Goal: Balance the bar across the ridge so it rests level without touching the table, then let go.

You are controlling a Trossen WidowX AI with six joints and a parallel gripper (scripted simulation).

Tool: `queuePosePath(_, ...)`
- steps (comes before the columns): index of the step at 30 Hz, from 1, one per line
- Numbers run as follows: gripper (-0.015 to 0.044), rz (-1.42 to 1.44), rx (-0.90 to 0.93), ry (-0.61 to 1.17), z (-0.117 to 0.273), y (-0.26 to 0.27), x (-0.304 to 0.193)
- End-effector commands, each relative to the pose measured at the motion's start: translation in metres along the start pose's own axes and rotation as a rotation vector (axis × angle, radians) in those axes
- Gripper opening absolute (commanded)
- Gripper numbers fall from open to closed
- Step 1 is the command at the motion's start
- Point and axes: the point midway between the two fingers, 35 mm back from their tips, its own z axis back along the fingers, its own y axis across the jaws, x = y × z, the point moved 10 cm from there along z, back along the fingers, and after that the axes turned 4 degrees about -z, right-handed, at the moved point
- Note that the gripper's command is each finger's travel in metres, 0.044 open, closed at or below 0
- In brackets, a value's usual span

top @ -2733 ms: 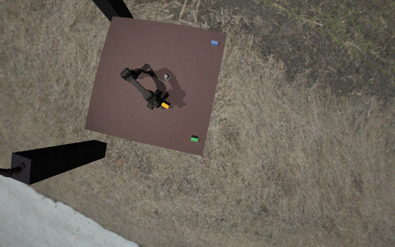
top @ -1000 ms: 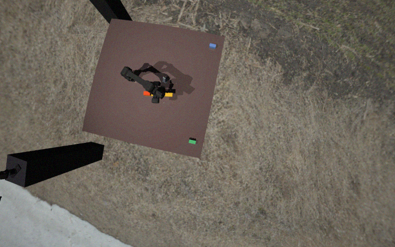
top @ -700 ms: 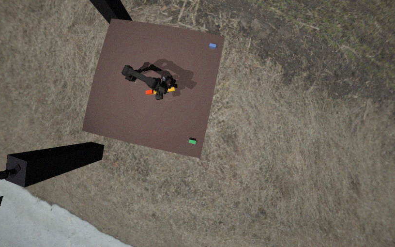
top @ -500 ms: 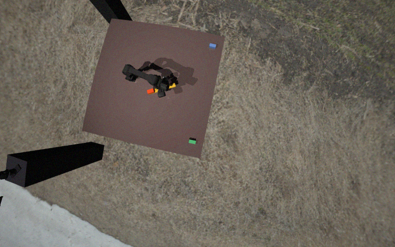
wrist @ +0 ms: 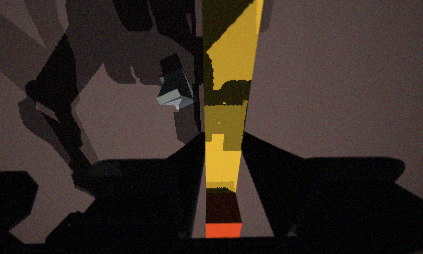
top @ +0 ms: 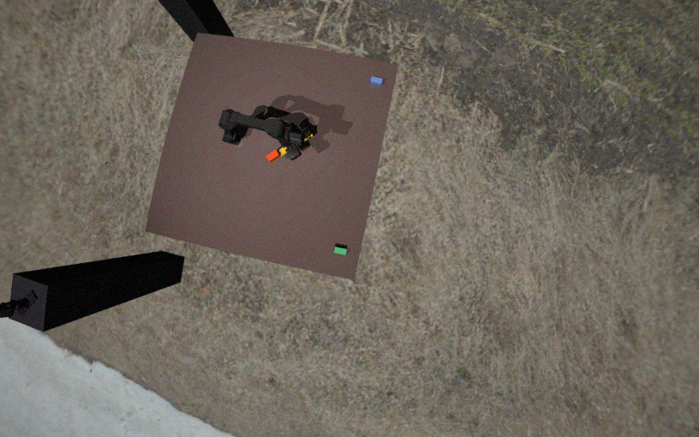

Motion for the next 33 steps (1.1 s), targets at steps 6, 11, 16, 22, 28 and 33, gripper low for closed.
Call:
queuePosePath(6,0.0,0.171,0.004,-0.005,0.001,0.027,0.022)
queuePosePath(11,0.0,0.26,0.005,-0.006,0.002,0.043,0.032)
queuePosePath(16,0.0,0.339,0.006,-0.007,0.002,0.06,0.041)
queuePosePath(22,0.0,0.399,0.007,-0.008,0.002,0.075,0.046)
queuePosePath(28,0.0,0.399,0.007,-0.008,-0.003,0.076,0.046)
queuePosePath(33,0.0,0.399,0.007,-0.008,-0.011,0.076,0.047)
